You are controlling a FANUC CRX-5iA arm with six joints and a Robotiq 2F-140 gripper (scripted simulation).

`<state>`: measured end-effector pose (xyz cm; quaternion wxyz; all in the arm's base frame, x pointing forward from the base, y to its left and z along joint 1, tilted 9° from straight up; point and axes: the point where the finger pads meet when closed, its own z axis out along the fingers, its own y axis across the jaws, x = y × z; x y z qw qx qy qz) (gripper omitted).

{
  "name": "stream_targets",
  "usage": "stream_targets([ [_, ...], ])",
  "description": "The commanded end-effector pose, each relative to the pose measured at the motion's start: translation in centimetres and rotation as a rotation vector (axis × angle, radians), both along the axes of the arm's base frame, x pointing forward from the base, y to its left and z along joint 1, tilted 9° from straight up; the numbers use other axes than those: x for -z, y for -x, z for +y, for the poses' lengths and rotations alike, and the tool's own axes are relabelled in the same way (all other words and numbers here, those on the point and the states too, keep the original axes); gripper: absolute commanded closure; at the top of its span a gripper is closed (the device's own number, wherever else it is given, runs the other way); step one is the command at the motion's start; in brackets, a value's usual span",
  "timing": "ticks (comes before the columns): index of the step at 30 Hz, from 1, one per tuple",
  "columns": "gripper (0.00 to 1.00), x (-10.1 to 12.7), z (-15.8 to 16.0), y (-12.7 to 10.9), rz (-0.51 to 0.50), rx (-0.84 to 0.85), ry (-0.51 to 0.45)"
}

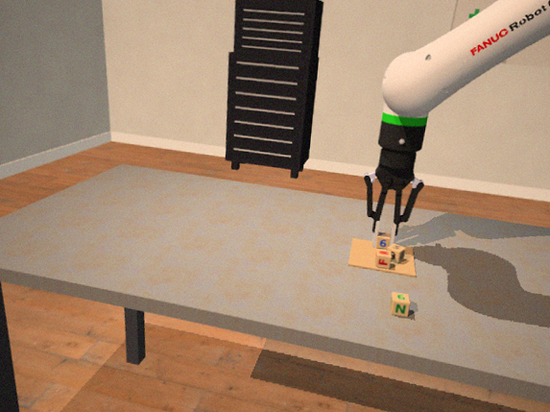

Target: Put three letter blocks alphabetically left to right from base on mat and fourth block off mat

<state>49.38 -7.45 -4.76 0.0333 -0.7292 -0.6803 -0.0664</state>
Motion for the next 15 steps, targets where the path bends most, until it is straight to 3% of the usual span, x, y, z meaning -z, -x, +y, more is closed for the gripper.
stream_targets([
  [1,0.84,-0.02,-0.01,-0.02,0.000,0.000,0.000],
  [15,0.82,-0.02,-0.01,-0.02,0.000,0.000,0.000],
])
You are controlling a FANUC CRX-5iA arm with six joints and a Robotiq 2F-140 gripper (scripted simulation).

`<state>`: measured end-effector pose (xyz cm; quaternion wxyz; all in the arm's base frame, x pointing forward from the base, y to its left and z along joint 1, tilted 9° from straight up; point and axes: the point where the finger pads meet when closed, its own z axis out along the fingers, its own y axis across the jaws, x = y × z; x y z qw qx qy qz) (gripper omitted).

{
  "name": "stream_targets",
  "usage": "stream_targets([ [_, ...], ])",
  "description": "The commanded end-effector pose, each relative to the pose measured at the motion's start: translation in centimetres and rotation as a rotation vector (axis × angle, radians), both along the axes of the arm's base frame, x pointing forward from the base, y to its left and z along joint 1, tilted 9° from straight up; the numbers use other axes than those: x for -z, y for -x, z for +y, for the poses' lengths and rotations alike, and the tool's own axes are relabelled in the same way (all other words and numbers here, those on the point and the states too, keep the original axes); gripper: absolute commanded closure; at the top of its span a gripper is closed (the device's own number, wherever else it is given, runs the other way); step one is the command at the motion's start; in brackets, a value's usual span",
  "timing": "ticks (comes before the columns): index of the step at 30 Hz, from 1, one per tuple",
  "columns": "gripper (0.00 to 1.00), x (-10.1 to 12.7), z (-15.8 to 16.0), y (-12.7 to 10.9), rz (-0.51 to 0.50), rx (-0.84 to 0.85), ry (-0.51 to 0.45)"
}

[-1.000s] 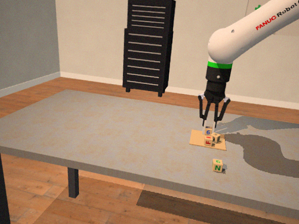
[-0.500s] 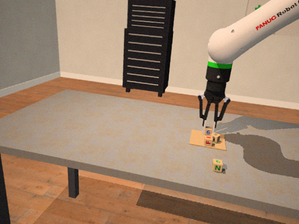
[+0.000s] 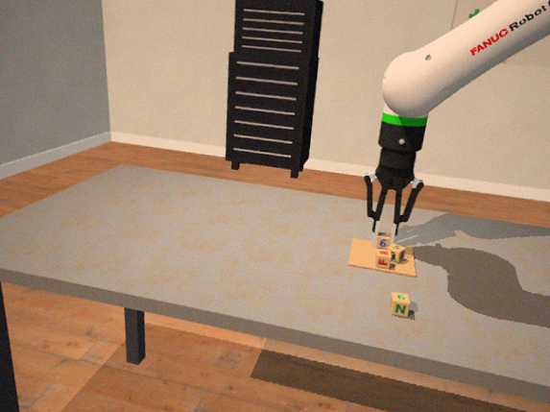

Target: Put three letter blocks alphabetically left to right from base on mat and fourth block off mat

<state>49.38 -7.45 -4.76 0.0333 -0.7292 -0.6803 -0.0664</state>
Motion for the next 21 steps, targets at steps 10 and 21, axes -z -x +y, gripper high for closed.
stream_targets([
  [10,0.72,-0.02,-0.01,-0.02,0.000,0.000,0.000],
  [21,0.72,-0.02,-0.01,-0.02,0.000,0.000,0.000],
])
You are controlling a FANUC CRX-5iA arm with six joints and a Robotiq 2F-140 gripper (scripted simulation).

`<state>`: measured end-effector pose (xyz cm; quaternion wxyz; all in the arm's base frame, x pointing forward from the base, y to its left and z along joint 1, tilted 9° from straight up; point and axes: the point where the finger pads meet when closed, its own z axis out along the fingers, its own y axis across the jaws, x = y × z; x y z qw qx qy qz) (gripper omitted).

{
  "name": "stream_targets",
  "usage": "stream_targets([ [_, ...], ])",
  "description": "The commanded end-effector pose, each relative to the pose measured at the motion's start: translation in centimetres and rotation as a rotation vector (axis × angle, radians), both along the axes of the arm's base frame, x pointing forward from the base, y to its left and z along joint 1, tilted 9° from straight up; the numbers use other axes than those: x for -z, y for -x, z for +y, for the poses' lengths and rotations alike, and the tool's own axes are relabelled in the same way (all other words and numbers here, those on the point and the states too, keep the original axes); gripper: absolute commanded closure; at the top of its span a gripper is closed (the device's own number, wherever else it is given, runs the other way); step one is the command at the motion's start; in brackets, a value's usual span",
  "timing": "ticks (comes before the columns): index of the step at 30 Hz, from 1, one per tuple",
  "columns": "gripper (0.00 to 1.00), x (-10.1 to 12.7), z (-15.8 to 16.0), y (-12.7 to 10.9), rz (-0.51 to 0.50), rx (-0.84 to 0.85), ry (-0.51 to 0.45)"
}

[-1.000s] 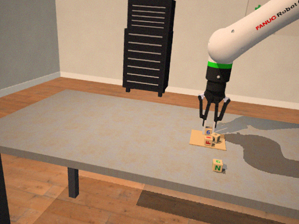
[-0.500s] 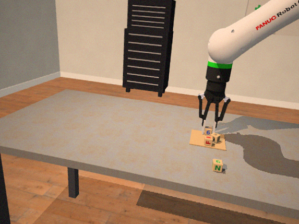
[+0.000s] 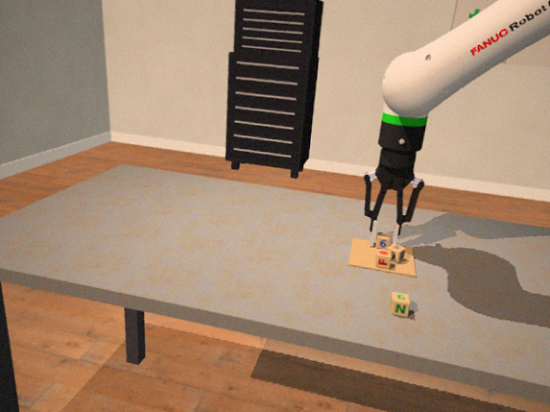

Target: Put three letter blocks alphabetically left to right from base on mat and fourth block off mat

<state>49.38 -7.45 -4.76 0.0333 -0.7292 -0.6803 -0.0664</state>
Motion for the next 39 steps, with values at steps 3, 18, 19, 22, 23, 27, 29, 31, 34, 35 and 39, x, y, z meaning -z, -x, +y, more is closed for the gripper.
stream_targets([
  [3,0.72,-0.2,0.0,0.0,0.000,0.000,0.000],
  [18,0.72,-5.5,-0.8,0.3,0.000,0.000,0.000],
  [19,0.72,-6.0,-0.9,0.3,0.000,0.000,0.000],
  [22,0.72,-7.4,-1.1,0.4,0.000,0.000,0.000],
  [23,0.72,-7.8,-1.1,0.4,0.000,0.000,0.000],
  [27,0.72,-8.7,-1.2,0.4,0.000,0.000,0.000],
  [29,0.72,-8.7,-1.2,0.4,0.000,0.000,0.000],
  [31,0.72,-8.9,-1.3,0.4,0.000,0.000,0.000],
  [34,0.00,-8.9,-1.3,0.4,0.000,0.000,0.000],
  [35,0.00,-8.9,-1.3,0.4,0.000,0.000,0.000],
  [39,0.00,-8.9,-1.3,0.4,0.000,0.000,0.000],
])
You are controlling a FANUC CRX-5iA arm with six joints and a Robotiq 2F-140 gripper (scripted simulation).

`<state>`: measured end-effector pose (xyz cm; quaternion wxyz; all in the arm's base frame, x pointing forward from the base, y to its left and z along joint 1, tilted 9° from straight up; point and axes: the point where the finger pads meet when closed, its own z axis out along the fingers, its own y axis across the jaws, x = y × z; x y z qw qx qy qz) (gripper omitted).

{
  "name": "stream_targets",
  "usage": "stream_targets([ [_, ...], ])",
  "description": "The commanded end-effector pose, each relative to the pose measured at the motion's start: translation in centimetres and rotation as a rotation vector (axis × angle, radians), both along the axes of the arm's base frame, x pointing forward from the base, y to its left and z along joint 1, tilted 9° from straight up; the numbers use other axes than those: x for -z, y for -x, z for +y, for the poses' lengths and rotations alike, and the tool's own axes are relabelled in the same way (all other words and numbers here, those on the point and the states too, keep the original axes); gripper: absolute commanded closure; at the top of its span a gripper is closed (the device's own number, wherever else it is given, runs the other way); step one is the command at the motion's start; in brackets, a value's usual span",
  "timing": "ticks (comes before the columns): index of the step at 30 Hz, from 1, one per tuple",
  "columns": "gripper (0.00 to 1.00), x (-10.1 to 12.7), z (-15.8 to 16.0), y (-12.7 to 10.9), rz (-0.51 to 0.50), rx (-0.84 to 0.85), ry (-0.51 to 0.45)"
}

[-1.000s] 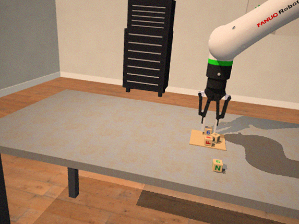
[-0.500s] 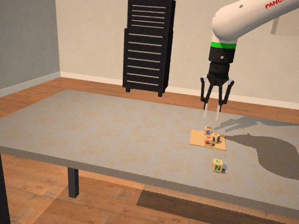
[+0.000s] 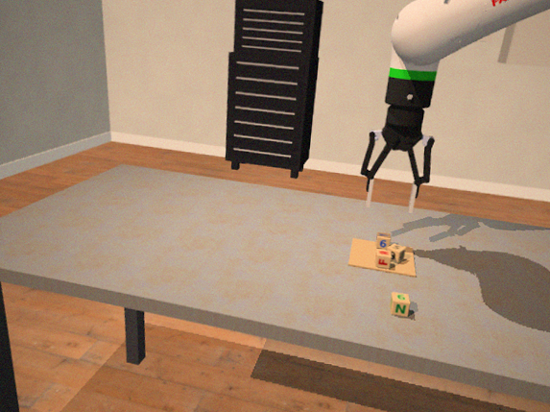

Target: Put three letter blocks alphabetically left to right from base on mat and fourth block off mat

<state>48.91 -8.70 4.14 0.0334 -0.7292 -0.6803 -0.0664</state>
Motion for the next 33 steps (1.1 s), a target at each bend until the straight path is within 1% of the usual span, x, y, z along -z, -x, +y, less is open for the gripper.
stream_targets([
  [1,0.00,0.0,0.0,0.0,0.000,0.000,0.000],
  [18,0.00,0.0,0.0,0.0,-0.003,-0.016,0.001],
  [22,0.00,-0.1,0.3,0.1,-0.016,-0.111,0.006],
  [24,0.00,-0.1,0.3,0.1,-0.016,-0.111,0.006],
  [27,0.00,-0.1,0.6,0.2,-0.036,-0.251,0.013],
  [33,0.00,-0.1,1.0,0.3,-0.060,-0.422,0.022],
])
